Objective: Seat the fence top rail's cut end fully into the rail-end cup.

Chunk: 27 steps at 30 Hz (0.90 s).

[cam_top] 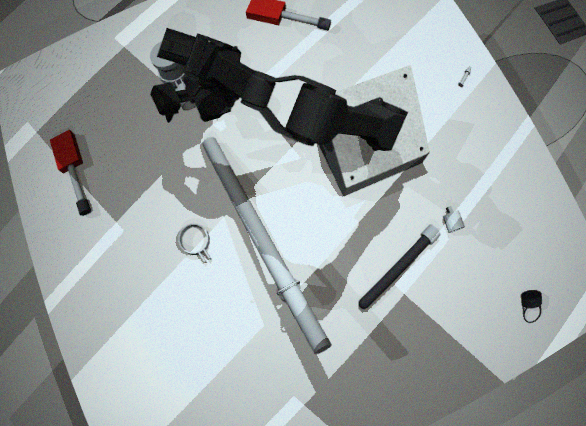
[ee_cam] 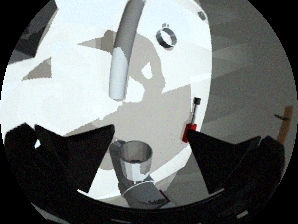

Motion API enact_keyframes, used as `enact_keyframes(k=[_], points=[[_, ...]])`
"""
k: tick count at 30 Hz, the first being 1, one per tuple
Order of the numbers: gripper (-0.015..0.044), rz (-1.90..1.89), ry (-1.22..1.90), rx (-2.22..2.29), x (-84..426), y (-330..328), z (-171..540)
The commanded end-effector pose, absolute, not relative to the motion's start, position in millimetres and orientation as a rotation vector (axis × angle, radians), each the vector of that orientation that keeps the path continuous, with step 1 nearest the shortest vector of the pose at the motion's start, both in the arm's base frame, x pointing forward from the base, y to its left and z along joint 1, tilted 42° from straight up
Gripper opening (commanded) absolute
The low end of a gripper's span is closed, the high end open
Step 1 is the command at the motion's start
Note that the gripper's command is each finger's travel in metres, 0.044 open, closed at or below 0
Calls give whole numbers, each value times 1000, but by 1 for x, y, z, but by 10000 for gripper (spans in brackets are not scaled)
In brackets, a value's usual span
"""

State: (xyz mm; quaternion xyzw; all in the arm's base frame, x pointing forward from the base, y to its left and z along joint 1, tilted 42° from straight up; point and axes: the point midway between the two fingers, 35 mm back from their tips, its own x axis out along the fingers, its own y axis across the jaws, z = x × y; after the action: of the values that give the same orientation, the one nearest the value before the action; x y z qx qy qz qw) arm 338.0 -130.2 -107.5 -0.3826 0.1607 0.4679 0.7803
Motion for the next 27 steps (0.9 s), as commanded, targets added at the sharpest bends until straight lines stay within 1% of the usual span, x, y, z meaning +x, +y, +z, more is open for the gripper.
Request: enact_keyframes(k=[1,4,6,15,23,27], points=[[440,1015,345,-830,335,-128,-97],[440,1006,354,-817,337,-130,-98],[440,973,420,-708,337,-129,-86],[440,666,800,29,328,-119,-11],[440,300,1021,670,306,-100,45],[440,265,1035,724,304,-98,49]])
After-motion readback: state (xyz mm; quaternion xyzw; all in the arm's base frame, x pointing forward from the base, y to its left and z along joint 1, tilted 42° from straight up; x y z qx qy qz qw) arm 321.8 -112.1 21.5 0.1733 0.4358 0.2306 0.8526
